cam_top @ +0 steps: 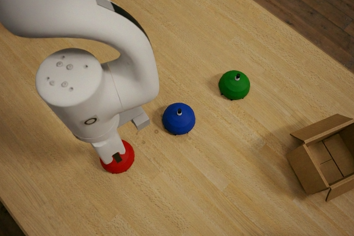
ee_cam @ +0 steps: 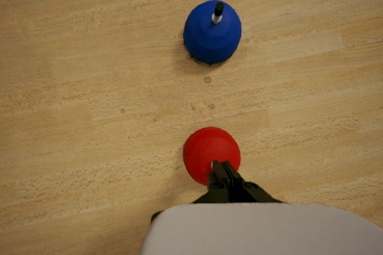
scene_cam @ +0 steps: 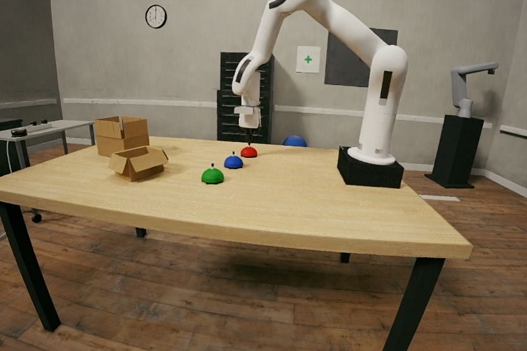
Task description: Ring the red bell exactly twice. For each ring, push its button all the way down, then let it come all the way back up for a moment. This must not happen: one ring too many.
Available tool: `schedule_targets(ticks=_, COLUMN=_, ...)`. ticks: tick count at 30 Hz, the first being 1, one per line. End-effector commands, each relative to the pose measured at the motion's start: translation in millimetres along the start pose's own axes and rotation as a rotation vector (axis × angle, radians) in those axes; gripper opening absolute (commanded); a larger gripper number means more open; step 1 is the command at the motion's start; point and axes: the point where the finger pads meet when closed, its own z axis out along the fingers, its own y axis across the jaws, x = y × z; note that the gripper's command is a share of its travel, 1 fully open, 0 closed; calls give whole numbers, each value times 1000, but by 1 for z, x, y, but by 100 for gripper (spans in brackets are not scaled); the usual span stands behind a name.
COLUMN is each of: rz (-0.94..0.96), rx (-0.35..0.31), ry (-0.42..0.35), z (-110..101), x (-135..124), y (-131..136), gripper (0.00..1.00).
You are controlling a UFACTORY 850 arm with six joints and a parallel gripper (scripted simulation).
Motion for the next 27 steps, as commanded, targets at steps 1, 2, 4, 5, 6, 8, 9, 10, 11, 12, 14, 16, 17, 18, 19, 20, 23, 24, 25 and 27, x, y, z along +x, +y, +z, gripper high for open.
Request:
schedule_targets(ticks=1, rz=0, rx=-2, ry=0, z=-1, x=0, y=1, gripper=0)
schedule_targets(ticks=2, rz=0, rx=-2, ry=0, z=-1, x=0, y=1, gripper=0)
schedule_targets(ticks=4, rz=0, rx=-2, ry=0, z=-1, x=0, y=1, gripper=0)
schedule_targets(ticks=5, rz=0, rx=-2, ry=0, z=-1, x=0, y=1, gripper=0)
schedule_targets(ticks=6, rz=0, rx=-2, ry=0, z=-1, x=0, y=1, gripper=0)
schedule_targets(ticks=8, rz=0, rx=-2, ry=0, z=-1, x=0, y=1, gripper=0)
schedule_targets(ticks=9, rz=0, rx=-2, ry=0, z=0, x=0, y=1, gripper=0)
schedule_targets(ticks=10, rz=0, rx=-2, ry=0, z=0, x=0, y=1, gripper=0)
schedule_targets(ticks=11, rz=0, rx=-2, ry=0, z=1, x=0, y=1, gripper=0)
schedule_targets(ticks=12, rz=0, rx=-2, ry=0, z=2, x=0, y=1, gripper=0)
schedule_targets(ticks=14, rz=0, rx=-2, ry=0, z=5, x=0, y=1, gripper=0)
schedule_targets(ticks=16, rz=0, rx=-2, ry=0, z=7, x=0, y=1, gripper=0)
schedule_targets(ticks=17, rz=0, rx=-2, ry=0, z=7, x=0, y=1, gripper=0)
schedule_targets(ticks=18, rz=0, rx=-2, ry=0, z=7, x=0, y=1, gripper=0)
schedule_targets(ticks=19, rz=0, rx=-2, ry=0, z=8, x=0, y=1, gripper=0)
schedule_targets(ticks=20, rz=0, rx=-2, ry=0, z=9, x=0, y=1, gripper=0)
schedule_targets(ticks=23, rz=0, rx=-2, ry=0, z=9, x=0, y=1, gripper=0)
schedule_targets(ticks=24, rz=0, rx=-2, ry=0, z=9, x=0, y=1, gripper=0)
schedule_targets(ticks=25, rz=0, rx=-2, ry=0, z=9, x=0, y=1, gripper=0)
schedule_targets(ticks=27, rz=0, rx=-2, ry=0, z=9, x=0, y=1, gripper=0)
